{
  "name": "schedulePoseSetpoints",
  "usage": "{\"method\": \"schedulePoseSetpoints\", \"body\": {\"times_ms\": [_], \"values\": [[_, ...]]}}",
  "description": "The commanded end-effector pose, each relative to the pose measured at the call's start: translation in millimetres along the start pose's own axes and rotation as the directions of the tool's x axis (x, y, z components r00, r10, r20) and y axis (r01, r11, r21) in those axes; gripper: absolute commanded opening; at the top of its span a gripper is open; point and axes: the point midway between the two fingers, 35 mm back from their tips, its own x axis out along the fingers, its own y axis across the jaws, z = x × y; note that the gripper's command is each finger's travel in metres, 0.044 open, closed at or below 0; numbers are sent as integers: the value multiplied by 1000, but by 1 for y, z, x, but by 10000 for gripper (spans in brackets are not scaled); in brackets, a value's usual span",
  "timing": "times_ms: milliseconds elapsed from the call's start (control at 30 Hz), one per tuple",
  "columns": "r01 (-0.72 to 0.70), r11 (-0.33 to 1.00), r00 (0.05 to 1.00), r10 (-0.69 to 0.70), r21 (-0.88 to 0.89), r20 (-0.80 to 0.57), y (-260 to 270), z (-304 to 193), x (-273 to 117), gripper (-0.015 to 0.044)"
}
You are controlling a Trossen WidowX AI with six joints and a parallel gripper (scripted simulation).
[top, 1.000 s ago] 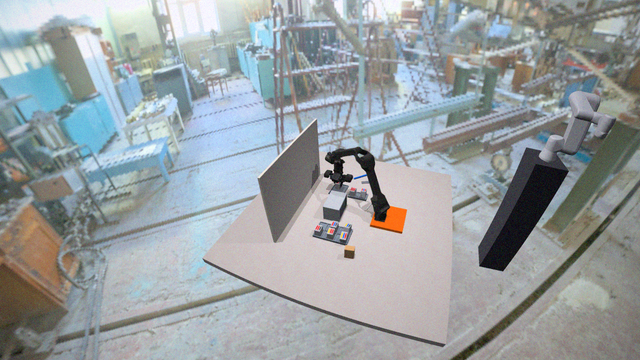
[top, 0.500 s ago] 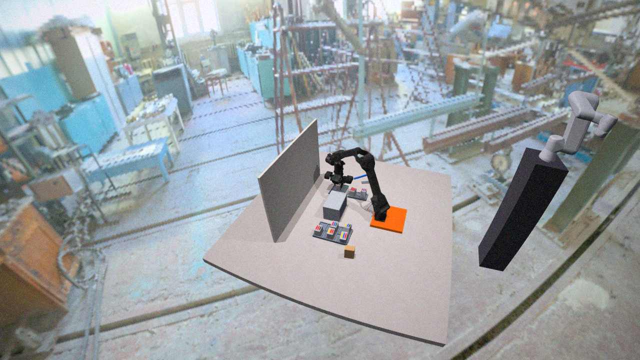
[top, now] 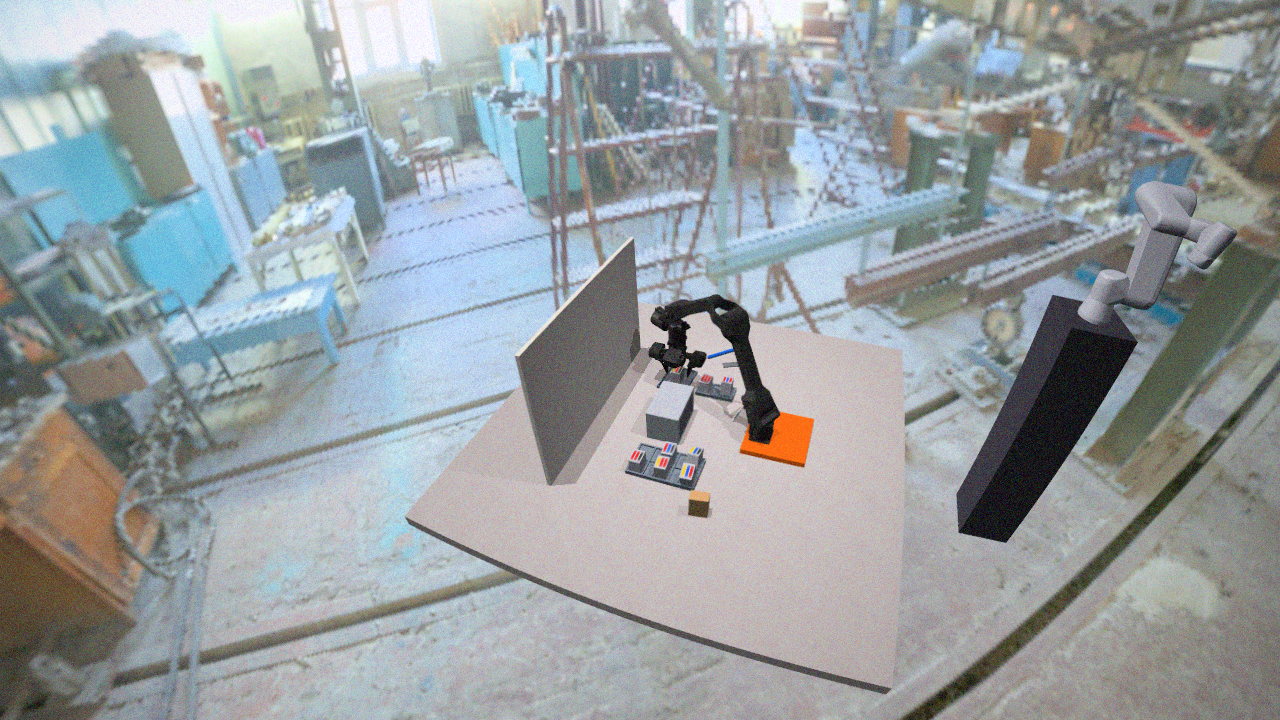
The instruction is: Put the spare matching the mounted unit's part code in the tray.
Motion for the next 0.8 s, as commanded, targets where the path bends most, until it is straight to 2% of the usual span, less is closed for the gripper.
{"method": "schedulePoseSetpoints", "body": {"times_ms": [0, 300, 767], "values": [[0, 1000, 1000, 0, 0, 0, 0, 0, -2, 440], [-1, 1000, 1000, 1, -1, 3, 0, 1, -105, 440], [22, 1000, 1000, -22, 1, -12, -2, -1, -106, 440]]}}
